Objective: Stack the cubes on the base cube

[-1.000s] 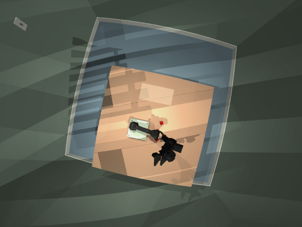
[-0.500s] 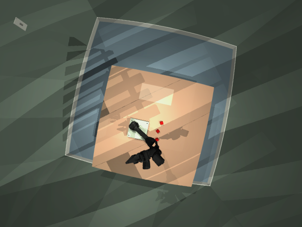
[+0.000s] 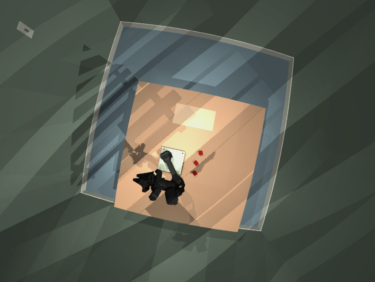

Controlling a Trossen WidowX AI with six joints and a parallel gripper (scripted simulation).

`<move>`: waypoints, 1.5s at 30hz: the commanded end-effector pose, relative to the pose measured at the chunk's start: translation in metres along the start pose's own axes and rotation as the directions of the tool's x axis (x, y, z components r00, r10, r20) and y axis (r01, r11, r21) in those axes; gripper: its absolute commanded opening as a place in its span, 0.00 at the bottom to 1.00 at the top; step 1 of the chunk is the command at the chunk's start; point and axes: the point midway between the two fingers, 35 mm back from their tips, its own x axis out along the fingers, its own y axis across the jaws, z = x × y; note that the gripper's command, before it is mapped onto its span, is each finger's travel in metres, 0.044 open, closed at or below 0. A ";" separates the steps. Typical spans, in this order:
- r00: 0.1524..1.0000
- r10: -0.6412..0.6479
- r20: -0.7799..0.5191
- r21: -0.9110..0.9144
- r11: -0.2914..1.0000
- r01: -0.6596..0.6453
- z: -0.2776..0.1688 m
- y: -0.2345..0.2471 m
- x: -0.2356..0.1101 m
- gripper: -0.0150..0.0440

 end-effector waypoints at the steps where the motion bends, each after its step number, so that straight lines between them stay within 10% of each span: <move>1: 0.986 -0.063 -0.152 0.043 0.997 0.070 -0.037 -0.009 0.025 0.70; 22: 0.620 -0.353 -0.701 0.062 0.836 0.546 -0.205 -0.085 0.031 0.70; 45: -0.100 -0.410 -0.907 -0.227 0.274 0.935 -0.324 -0.153 -0.135 0.70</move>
